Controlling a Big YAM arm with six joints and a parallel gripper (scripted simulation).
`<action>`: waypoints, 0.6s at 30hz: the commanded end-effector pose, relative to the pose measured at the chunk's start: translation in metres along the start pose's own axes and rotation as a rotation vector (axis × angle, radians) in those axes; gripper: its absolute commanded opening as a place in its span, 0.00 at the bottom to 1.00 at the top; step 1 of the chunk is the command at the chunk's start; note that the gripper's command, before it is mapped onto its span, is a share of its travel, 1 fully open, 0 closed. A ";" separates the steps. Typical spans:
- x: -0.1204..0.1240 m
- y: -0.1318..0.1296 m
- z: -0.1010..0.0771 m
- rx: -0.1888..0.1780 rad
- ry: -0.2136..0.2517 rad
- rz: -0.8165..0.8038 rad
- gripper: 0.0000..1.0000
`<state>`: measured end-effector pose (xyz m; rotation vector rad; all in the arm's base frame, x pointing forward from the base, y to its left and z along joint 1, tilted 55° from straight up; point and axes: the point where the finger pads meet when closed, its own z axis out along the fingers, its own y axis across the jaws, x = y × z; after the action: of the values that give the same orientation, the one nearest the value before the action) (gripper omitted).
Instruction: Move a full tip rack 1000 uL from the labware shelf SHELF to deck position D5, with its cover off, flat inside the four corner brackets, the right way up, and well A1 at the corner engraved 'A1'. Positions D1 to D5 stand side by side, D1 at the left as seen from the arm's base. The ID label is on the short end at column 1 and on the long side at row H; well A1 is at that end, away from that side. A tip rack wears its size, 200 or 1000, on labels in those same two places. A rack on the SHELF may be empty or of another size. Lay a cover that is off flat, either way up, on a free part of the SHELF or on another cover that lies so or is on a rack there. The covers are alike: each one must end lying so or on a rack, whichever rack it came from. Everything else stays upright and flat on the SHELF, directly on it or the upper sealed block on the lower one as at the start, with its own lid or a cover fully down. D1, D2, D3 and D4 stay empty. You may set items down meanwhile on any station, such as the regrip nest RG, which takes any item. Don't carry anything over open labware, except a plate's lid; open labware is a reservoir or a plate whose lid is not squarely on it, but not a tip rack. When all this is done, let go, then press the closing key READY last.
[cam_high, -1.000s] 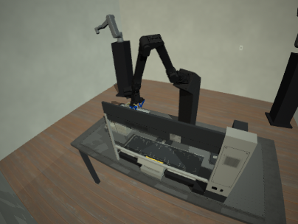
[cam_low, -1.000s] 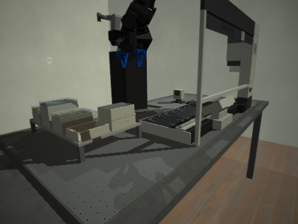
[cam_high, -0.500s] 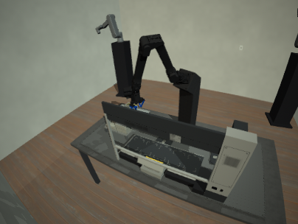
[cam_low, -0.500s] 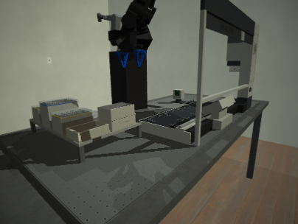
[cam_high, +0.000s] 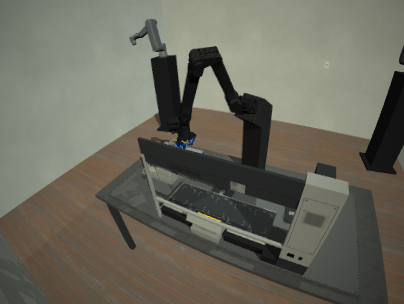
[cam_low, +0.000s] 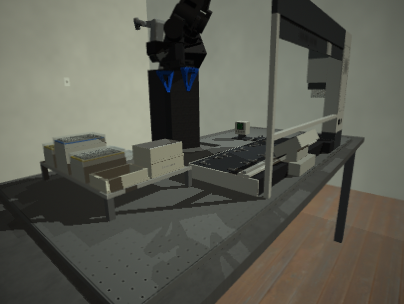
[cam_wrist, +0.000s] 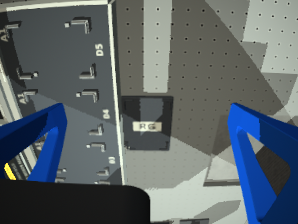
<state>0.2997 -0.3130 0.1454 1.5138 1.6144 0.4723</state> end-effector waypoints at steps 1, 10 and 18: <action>-0.004 -0.028 0.000 0.022 -0.014 0.004 1.00; -0.004 -0.063 -0.001 0.022 -0.014 0.005 1.00; -0.003 -0.103 -0.003 0.023 -0.014 0.006 1.00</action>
<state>0.2461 -0.3289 0.0812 1.5474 1.6002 0.4825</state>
